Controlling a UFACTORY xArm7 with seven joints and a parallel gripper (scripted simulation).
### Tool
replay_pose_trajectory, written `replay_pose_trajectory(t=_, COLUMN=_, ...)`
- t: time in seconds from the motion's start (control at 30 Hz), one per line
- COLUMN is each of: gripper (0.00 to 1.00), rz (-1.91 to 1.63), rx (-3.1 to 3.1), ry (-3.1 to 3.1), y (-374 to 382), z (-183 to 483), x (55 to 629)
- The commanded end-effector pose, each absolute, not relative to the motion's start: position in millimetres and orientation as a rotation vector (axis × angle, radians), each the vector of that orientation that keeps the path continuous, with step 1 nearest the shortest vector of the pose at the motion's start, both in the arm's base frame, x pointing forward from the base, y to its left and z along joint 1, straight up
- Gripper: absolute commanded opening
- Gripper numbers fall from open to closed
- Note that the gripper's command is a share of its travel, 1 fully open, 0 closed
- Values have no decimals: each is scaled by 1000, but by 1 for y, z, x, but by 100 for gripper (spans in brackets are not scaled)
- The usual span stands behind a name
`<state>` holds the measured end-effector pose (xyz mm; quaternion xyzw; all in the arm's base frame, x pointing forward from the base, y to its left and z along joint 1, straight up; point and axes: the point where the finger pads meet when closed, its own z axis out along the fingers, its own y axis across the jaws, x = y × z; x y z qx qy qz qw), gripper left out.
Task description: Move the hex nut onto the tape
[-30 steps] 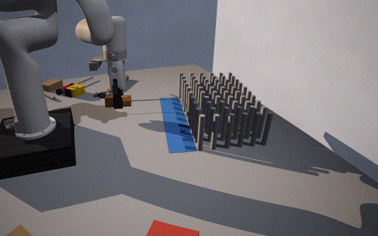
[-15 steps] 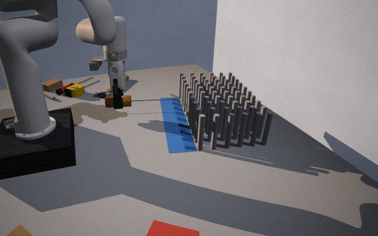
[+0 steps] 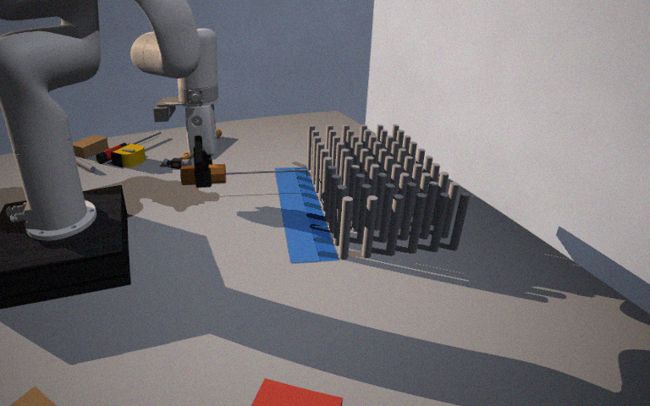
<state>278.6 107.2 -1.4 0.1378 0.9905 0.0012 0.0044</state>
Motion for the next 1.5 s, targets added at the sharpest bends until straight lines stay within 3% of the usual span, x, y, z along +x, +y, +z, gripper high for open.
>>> replay_pose_trajectory(t=0.0, gripper=0, rz=5, rx=431, ry=3101, y=107, z=-1, x=280)
replay_pose_trajectory(t=1.47, gripper=0, rz=5, rx=432, ry=3101, y=107, z=-32, x=280)
